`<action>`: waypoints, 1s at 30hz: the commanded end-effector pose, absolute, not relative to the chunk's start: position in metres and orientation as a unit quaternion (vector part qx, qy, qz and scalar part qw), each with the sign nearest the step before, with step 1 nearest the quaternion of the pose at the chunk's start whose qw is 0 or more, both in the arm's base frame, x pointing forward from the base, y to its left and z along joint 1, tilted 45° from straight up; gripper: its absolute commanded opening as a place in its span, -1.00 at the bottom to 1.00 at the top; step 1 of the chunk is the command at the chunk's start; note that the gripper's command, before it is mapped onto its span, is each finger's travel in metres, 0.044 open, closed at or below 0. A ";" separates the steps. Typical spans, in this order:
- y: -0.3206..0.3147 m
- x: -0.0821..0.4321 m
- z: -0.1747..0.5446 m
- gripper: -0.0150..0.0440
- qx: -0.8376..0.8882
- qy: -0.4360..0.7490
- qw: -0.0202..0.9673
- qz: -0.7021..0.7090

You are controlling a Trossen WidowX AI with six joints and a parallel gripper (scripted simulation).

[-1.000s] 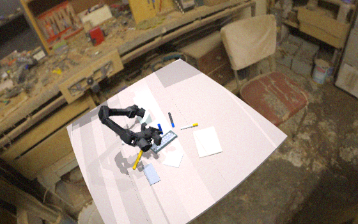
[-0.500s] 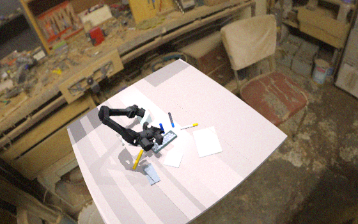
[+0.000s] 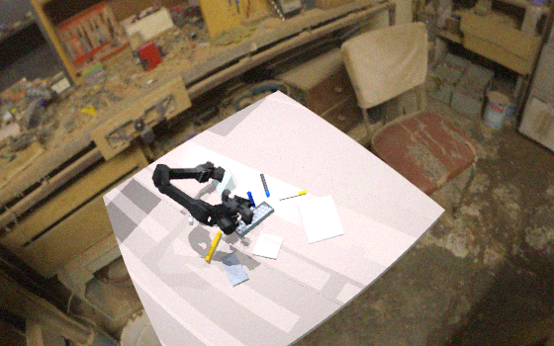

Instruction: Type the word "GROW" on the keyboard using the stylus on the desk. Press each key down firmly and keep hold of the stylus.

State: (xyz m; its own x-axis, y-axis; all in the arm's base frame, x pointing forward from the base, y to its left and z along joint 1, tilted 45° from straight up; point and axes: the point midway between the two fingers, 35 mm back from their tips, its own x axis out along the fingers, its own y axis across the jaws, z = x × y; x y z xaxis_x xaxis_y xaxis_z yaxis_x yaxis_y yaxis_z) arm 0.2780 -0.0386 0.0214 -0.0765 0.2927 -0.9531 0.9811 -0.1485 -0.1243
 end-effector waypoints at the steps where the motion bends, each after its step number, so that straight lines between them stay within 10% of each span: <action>1: -0.041 0.277 0.019 -0.22 0.579 0.549 0.355 -0.488; 30: -0.049 0.275 0.011 -0.22 0.579 0.549 0.355 -0.488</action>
